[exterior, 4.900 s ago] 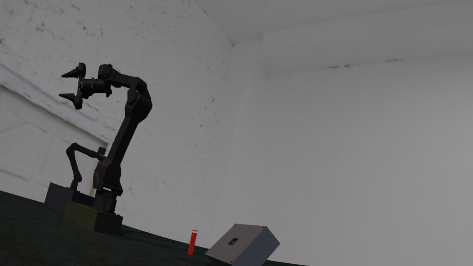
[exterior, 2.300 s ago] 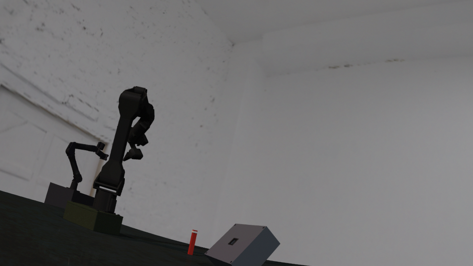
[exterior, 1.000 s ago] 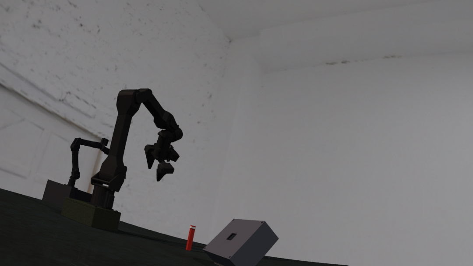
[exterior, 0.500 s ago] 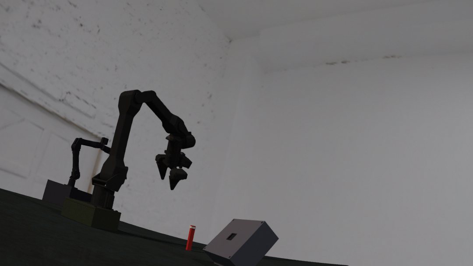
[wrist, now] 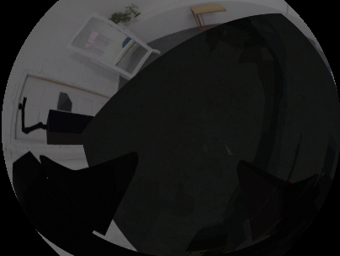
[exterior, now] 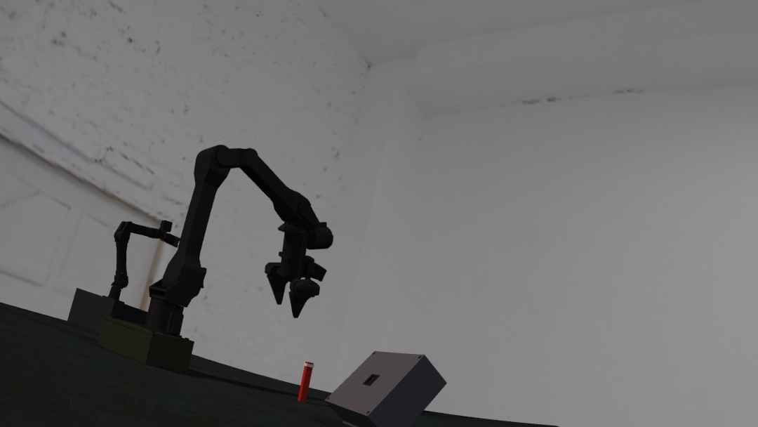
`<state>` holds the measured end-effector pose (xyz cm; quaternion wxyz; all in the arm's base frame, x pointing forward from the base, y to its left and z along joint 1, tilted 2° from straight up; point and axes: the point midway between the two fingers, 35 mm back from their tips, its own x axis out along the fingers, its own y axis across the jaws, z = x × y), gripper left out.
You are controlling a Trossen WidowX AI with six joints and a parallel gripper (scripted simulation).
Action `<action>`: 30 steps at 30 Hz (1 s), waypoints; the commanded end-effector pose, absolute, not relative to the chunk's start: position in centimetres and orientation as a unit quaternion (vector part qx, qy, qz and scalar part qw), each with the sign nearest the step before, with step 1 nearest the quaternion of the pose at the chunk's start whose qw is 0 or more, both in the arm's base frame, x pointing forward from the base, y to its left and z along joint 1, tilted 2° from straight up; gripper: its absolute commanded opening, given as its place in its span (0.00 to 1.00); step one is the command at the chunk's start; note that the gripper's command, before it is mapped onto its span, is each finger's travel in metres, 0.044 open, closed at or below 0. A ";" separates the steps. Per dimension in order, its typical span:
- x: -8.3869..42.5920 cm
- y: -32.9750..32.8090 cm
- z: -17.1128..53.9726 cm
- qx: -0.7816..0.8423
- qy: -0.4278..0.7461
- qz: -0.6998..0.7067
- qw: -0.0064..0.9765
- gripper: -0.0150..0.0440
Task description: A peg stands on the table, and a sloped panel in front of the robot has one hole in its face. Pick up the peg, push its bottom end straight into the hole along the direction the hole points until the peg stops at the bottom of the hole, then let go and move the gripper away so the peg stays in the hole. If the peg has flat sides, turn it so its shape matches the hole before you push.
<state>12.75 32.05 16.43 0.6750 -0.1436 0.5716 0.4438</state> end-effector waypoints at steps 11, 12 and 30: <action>17.7 28.0 13.5 -0.154 0.595 0.379 0.691 1.00; 18.0 27.7 13.4 -0.155 0.596 0.376 0.692 1.00; 23.6 21.3 10.8 -0.195 0.614 0.306 0.701 1.00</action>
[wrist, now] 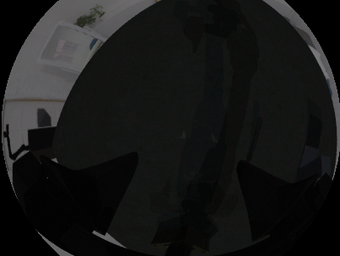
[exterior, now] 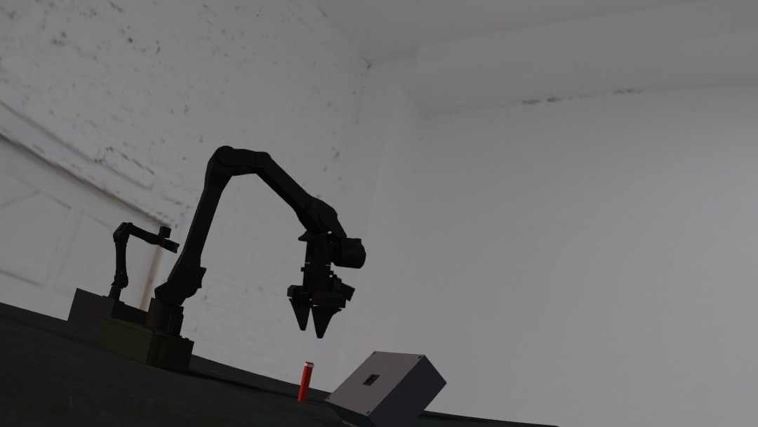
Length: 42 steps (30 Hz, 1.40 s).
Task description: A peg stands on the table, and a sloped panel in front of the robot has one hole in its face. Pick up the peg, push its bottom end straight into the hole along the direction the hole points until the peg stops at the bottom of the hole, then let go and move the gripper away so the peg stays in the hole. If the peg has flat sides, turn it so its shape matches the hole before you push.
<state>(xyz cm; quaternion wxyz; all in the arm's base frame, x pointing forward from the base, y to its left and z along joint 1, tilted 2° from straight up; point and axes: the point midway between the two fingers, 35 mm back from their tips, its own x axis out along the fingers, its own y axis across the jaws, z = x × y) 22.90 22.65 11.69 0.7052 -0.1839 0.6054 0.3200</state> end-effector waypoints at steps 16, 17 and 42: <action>26.9 14.4 8.7 -0.233 0.643 0.251 0.685 1.00; 27.1 14.0 8.6 -0.235 0.646 0.248 0.683 1.00; 27.9 11.2 5.8 -0.248 0.661 0.229 0.670 1.00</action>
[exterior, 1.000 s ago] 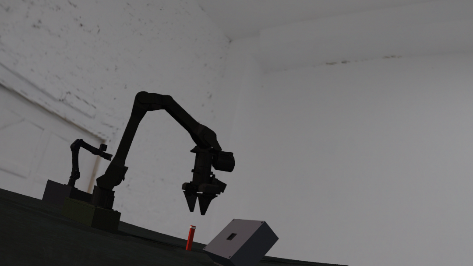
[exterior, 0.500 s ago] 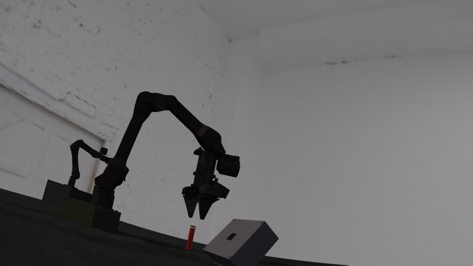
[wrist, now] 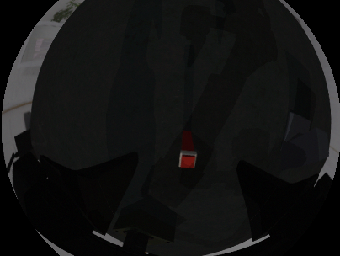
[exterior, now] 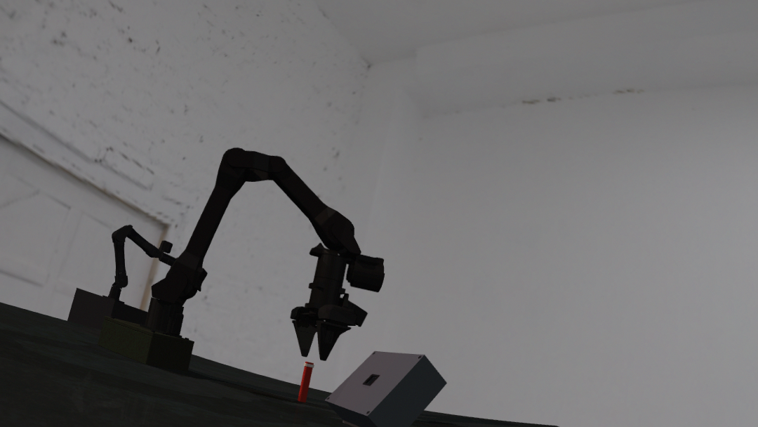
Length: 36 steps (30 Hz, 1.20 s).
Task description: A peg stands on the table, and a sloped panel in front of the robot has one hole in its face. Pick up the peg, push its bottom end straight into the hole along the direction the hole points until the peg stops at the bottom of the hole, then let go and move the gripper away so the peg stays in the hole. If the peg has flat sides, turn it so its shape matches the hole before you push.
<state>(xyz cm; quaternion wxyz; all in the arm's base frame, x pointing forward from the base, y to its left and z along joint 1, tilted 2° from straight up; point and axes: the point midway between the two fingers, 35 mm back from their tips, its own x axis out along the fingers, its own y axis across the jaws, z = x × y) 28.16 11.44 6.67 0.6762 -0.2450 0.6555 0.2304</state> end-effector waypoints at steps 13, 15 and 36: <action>28.0 11.2 3.6 -0.248 0.661 0.229 0.670 1.00; 27.9 11.2 3.3 -0.248 0.661 0.229 0.670 1.00; 28.0 11.3 1.8 -0.245 0.658 0.230 0.674 0.91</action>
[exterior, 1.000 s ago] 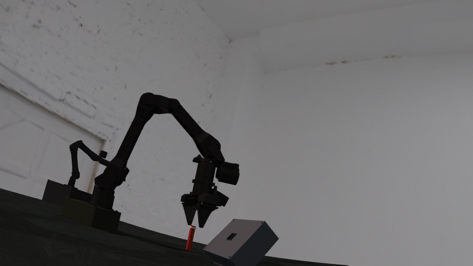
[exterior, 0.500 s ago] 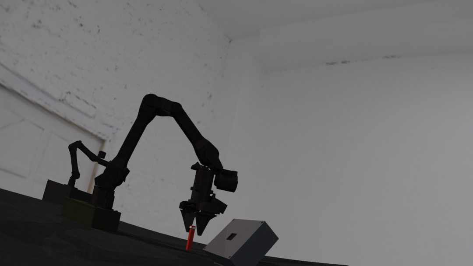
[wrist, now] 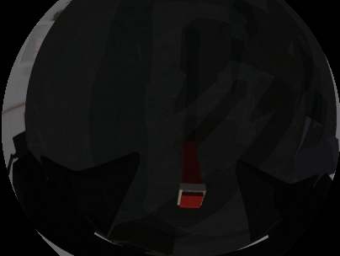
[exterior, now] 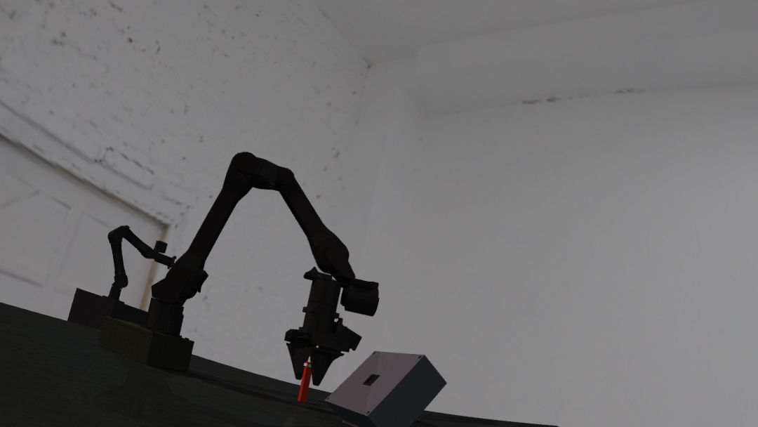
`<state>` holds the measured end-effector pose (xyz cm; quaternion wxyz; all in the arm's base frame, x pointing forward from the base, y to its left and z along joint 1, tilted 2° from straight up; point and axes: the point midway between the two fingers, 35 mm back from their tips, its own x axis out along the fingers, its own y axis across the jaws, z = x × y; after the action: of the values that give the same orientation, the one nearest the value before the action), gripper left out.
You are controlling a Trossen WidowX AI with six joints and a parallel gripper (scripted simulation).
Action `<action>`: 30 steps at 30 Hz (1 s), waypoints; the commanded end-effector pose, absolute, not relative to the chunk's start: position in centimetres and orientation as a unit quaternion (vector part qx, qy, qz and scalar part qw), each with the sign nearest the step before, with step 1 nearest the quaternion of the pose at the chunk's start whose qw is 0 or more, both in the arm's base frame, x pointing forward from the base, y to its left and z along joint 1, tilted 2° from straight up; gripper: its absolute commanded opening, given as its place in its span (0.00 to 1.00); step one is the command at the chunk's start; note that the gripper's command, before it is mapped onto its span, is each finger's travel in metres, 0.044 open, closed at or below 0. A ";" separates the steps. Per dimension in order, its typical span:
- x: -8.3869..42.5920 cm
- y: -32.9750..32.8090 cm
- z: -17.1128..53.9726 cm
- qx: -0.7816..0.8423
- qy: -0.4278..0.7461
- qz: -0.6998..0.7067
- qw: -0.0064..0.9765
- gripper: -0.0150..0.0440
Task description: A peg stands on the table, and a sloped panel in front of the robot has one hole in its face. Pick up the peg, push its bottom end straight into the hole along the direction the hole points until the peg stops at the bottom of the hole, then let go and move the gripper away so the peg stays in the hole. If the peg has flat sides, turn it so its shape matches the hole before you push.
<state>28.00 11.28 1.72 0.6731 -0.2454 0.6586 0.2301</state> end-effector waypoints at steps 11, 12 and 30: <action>28.0 11.3 1.8 -0.245 0.658 0.230 0.674 0.42; 28.0 11.3 1.8 -0.245 0.658 0.230 0.674 0.38; 28.2 11.4 4.2 -0.246 0.659 0.230 0.673 0.25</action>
<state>27.72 11.22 2.63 0.6663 -0.2462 0.6650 0.2305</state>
